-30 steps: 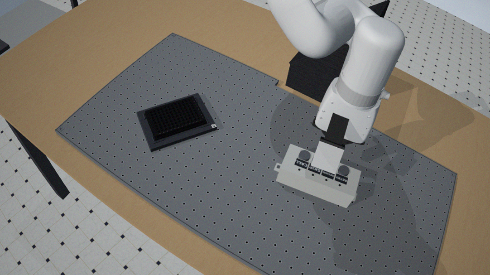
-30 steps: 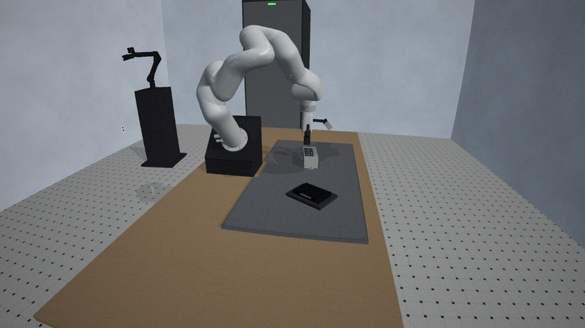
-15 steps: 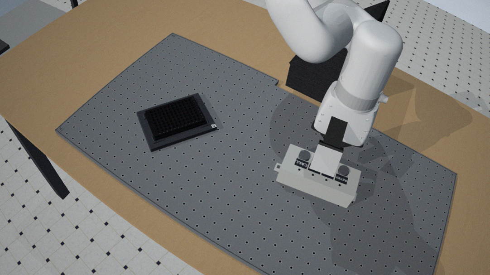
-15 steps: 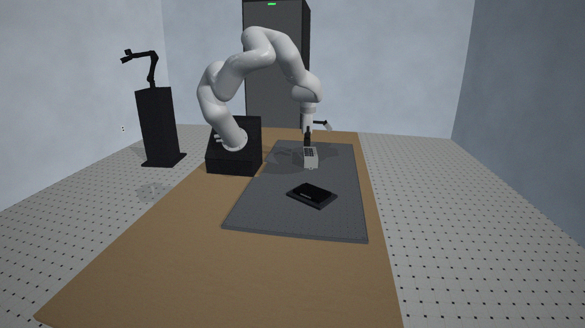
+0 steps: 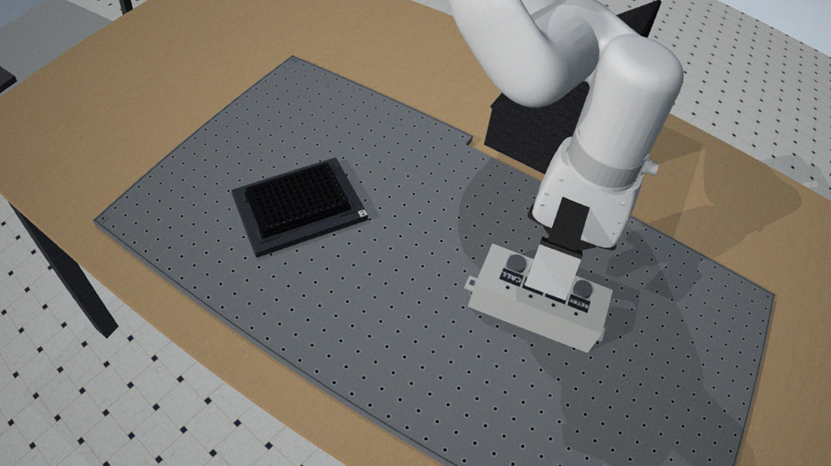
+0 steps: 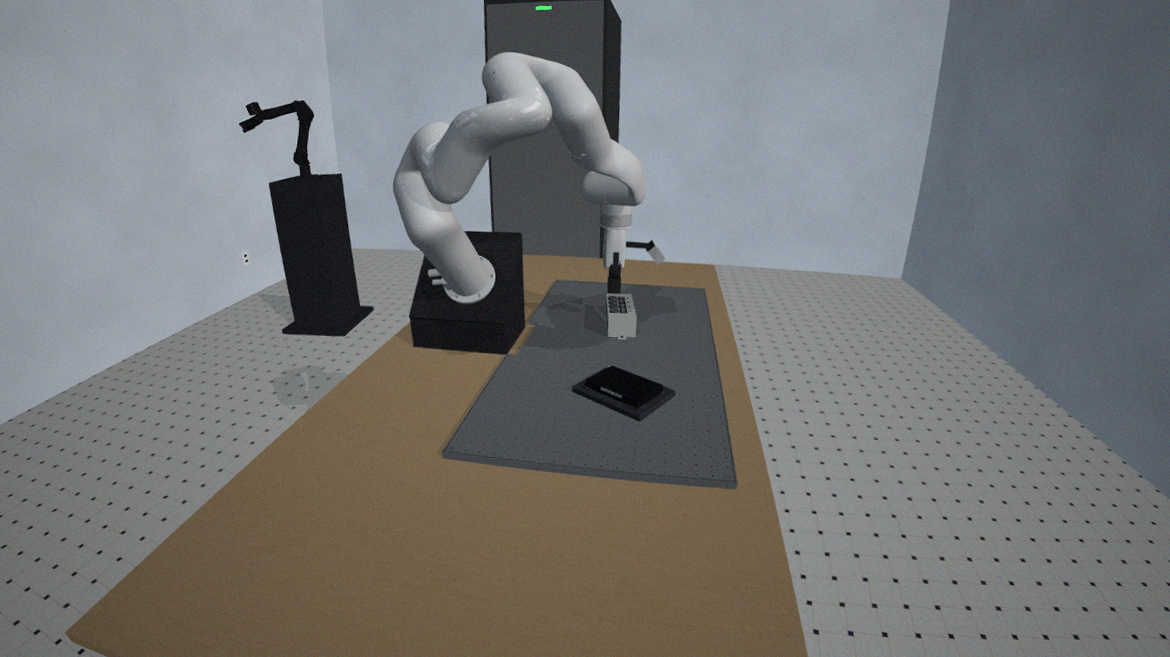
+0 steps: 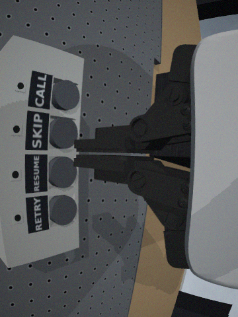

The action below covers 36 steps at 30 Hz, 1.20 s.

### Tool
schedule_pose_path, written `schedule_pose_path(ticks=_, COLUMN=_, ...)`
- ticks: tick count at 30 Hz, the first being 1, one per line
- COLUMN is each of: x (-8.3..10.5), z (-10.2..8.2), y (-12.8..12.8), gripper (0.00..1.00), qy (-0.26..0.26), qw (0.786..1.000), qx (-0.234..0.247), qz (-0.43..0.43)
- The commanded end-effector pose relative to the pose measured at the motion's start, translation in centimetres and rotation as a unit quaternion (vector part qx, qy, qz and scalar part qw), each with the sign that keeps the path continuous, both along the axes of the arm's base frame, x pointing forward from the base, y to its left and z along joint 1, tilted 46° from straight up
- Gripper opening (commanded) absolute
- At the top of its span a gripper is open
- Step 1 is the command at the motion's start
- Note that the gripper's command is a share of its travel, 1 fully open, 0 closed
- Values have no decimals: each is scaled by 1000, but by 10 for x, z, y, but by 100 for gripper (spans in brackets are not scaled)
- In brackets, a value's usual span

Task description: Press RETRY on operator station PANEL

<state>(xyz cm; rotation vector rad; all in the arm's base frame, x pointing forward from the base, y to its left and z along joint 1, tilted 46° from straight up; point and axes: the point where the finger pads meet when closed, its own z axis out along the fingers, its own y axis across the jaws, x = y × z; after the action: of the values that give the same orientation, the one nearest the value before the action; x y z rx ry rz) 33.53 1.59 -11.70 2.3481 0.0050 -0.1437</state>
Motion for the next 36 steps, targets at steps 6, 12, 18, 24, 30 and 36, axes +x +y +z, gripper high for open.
schedule_pose_path(ticks=6, x=1, z=0, y=1, gripper=0, qy=-1, qw=1000, qx=1, qz=1)
schedule_pose_path(ticks=12, x=1, z=0, y=1, gripper=0, qy=-1, qw=1000, qx=1, qz=1)
schedule_pose_path(ticks=18, x=1, z=0, y=1, gripper=0, qy=-1, qw=1000, qx=1, qz=1)
schedule_pose_path(ticks=24, x=1, z=0, y=1, gripper=0, qy=-1, qw=1000, qx=1, qz=1)
schedule_pose_path(ticks=30, x=1, z=-1, y=11, gripper=0, qy=-1, qw=1000, qx=1, qz=1)
schedule_pose_path(ticks=36, x=0, z=-6, y=35, gripper=0, qy=-1, qw=1000, qx=1, qz=1)
